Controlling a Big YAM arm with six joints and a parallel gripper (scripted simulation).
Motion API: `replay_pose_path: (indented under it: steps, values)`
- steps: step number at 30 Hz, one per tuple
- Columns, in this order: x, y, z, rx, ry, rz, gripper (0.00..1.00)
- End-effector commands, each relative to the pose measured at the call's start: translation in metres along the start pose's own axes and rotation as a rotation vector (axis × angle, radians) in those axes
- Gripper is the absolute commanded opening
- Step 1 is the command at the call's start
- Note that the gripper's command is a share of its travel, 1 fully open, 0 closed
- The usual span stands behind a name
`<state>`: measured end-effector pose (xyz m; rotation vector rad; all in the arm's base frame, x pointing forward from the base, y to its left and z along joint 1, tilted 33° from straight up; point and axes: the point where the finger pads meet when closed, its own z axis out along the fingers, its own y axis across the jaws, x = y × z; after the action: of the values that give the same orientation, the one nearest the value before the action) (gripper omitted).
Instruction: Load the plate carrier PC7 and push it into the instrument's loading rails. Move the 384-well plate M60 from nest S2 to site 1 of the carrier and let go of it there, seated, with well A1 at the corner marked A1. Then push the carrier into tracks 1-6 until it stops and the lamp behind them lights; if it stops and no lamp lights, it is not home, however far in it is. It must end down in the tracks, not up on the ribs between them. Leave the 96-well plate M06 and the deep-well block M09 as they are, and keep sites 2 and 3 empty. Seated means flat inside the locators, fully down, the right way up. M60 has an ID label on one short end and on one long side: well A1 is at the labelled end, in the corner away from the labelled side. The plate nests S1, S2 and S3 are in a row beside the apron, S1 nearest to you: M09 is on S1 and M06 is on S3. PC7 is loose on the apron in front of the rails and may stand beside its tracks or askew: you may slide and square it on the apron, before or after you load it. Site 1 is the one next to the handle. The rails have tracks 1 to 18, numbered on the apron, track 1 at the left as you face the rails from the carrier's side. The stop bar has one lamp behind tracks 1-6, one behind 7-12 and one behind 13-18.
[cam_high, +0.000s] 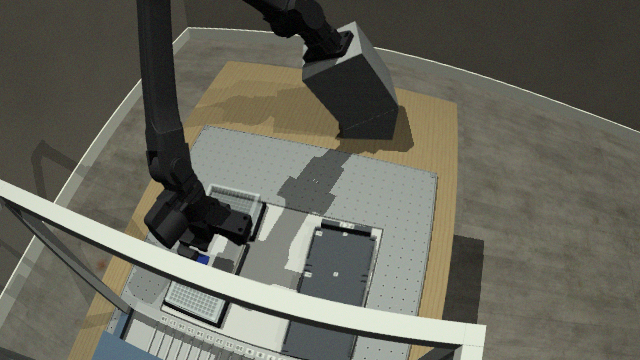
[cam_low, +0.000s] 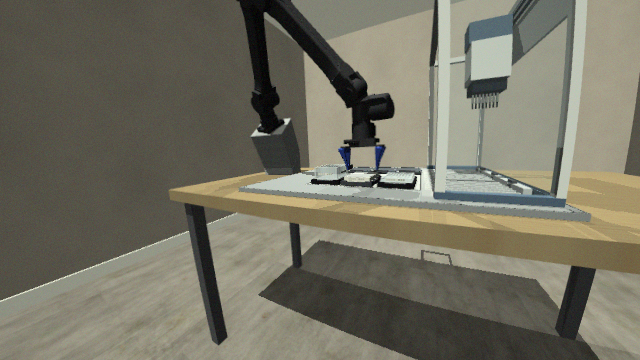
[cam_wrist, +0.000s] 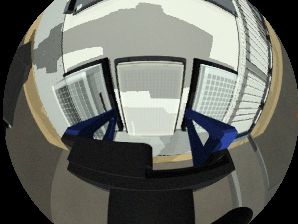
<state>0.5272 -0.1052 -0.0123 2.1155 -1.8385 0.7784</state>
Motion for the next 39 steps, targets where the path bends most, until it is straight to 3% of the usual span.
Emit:
replay_pose_path:
  steps: [1, 18, 21, 39]
  values:
    - [0.0088, 0.0037, -0.0017, 0.001, 0.001, 0.003, 1.0]
    - [0.0139, 0.0011, -0.0065, 0.013, 0.003, 0.01, 1.0]
    - [0.0099, 0.0043, -0.0008, 0.0, 0.001, 0.002, 1.0]
    - [0.0099, 0.0043, -0.0008, 0.0, 0.001, 0.002, 1.0]
